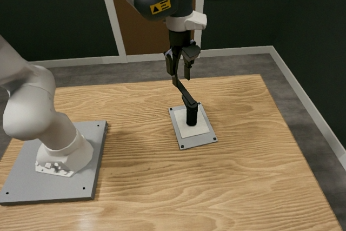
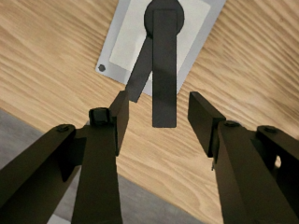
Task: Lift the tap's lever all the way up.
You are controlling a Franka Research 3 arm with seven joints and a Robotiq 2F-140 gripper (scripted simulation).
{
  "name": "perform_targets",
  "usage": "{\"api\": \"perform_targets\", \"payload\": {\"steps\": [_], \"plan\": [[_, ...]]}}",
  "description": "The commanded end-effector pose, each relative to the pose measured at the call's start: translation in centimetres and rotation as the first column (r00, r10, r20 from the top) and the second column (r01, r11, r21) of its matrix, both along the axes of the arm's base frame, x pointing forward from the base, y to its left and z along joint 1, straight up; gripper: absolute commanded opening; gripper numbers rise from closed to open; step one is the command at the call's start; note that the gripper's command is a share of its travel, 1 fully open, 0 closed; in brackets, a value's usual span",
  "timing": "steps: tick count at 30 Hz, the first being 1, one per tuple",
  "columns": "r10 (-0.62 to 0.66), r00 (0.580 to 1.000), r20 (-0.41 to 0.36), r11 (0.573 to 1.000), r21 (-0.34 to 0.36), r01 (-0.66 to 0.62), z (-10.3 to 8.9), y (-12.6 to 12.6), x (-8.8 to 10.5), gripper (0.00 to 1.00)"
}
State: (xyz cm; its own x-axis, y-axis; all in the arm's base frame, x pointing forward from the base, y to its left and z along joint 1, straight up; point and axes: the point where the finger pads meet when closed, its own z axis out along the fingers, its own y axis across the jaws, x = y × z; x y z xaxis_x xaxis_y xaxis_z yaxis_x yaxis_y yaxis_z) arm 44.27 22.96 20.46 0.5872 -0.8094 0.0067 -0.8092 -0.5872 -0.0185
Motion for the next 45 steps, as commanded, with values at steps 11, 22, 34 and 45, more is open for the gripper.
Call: {"api": "perform_targets", "payload": {"steps": [11,22,34,45], "plan": [[0.007,1.000,-0.015,1.000,-0.003,-0.007,2.5,-0.2,-0.5,0.43],[0.007,1.000,-0.015,1.000,-0.003,-0.007,2.9,-0.2,-0.5,0.43],[0.007,1.000,-0.015,1.000,-0.003,-0.007,2.9,-0.2,-0.5,0.10],[0.007,1.000,-0.015,1.000,-0.003,-0.007,2.9,-0.2,-0.5,0.10]]}}
